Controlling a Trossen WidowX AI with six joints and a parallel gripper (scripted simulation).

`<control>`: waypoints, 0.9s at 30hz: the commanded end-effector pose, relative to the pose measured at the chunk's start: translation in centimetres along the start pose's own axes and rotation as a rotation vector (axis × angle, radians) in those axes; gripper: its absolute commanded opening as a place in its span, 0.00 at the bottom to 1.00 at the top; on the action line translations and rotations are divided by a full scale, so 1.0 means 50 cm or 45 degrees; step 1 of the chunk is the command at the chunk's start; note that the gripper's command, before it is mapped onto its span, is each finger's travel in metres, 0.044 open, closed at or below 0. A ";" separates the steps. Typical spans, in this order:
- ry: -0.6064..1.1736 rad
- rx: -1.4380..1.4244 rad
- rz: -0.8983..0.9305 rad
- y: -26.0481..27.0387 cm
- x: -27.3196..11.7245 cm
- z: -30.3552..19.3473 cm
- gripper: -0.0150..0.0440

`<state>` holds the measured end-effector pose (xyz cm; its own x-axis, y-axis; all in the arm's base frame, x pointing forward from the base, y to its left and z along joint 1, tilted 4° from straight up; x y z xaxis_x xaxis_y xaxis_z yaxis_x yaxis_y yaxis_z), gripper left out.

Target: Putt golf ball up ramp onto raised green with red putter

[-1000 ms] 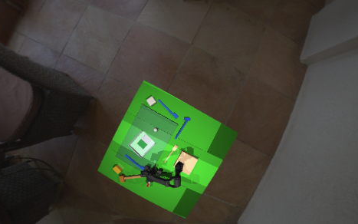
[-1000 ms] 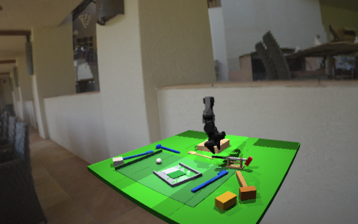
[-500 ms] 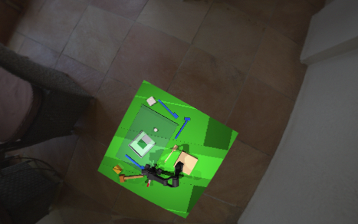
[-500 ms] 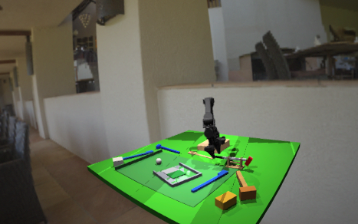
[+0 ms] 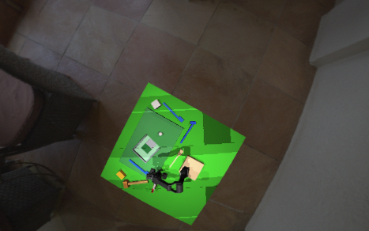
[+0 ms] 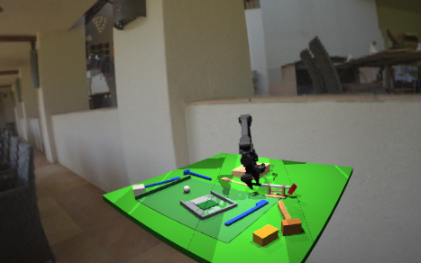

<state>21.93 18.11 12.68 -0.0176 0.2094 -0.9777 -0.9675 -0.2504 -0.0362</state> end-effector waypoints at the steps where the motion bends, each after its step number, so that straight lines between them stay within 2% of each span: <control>1: 0.010 -0.005 0.010 0.002 0.019 -0.006 1.00; 12: 0.010 -0.005 0.010 0.003 0.036 -0.011 1.00; 27: 0.003 0.001 0.006 0.001 0.030 -0.009 0.33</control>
<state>21.96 18.00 11.14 -0.0206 0.2066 -0.9782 -0.9676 -0.2505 -0.0325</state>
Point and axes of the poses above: the point midway between the two fingers, 35 mm back from their tips, its own x axis out along the fingers, its own y axis across the jaws, z = x × y, the point moved 10 cm from there along -x, back along the fingers, and after that the axes turned 3 degrees about x, right-handed, at the moved point
